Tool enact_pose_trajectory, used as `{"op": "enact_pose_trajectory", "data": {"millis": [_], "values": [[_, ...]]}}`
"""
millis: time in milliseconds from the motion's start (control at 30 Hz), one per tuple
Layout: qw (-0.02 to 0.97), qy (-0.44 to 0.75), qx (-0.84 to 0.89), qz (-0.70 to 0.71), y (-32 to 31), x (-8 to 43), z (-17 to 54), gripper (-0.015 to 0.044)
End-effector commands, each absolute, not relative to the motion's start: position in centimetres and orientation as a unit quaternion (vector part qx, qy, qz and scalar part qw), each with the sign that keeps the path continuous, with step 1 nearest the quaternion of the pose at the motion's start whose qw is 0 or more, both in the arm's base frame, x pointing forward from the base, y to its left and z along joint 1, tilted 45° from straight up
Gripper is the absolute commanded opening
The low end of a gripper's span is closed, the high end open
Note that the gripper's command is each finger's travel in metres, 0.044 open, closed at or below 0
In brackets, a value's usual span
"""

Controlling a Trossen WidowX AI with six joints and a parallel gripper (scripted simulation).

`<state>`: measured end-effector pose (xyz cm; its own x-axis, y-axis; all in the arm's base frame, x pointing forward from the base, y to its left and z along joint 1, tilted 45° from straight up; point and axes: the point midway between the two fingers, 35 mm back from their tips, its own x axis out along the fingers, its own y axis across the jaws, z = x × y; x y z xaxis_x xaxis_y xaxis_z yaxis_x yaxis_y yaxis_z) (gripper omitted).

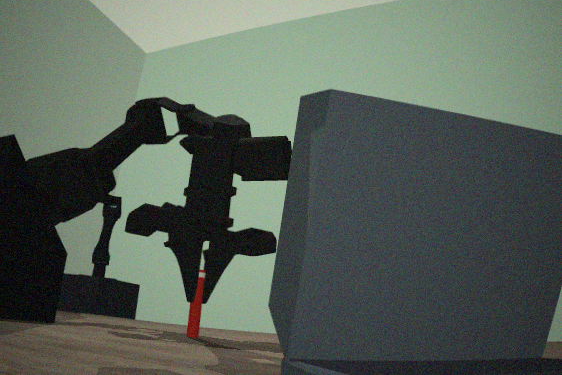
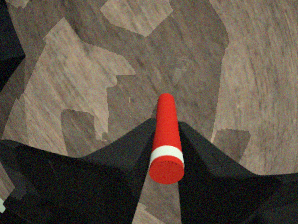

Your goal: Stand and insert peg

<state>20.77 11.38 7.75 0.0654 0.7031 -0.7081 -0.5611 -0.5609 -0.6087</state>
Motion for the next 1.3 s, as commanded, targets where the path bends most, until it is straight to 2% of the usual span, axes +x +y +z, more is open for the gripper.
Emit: {"op": "enact_pose_trajectory", "data": {"millis": [0,800,1267], "values": [[0.463,-0.064,-0.564,0.681,11.2,20.8,7.9,0.0],[0.465,-0.062,-0.561,0.683,5.5,20.9,13.1,0.0],[0.416,-0.037,-0.6,0.682,4.6,22.2,11.4,0.0]]}}
